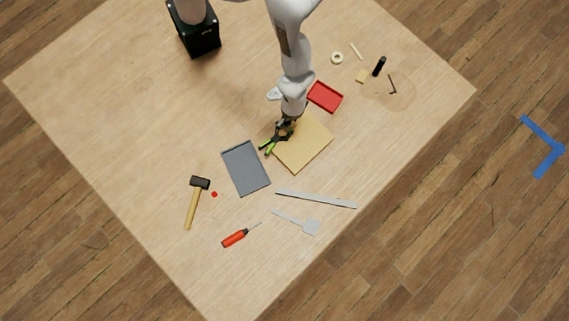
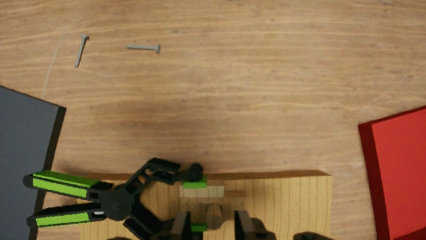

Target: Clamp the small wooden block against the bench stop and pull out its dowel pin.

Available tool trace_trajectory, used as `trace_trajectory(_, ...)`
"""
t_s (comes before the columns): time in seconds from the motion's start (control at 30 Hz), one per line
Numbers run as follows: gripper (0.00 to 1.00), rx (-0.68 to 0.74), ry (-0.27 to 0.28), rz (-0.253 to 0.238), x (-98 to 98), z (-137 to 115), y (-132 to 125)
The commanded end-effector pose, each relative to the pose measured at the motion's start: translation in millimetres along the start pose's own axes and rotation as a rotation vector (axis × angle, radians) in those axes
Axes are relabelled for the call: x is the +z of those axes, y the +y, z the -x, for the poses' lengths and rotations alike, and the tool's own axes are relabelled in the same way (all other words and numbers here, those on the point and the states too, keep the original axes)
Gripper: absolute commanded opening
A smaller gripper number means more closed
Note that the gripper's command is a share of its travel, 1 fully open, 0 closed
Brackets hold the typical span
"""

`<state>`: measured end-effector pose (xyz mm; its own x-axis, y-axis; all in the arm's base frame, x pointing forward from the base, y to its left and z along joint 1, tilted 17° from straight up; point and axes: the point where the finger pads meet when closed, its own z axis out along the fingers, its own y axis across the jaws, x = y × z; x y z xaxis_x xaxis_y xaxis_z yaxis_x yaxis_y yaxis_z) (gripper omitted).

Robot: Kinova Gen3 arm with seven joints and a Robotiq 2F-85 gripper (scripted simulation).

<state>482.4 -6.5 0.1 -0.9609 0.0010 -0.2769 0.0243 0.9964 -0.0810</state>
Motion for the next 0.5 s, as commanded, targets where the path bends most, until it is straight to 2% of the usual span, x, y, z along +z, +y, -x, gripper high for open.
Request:
trace_trajectory(0.0, 0.34, 0.008, -0.008, 0.004, 0.6, 3.6, 1.5)
trace_trajectory(0.47, 0.34, 0.006, -0.001, 0.004, 0.5, 2.4, 2.8)
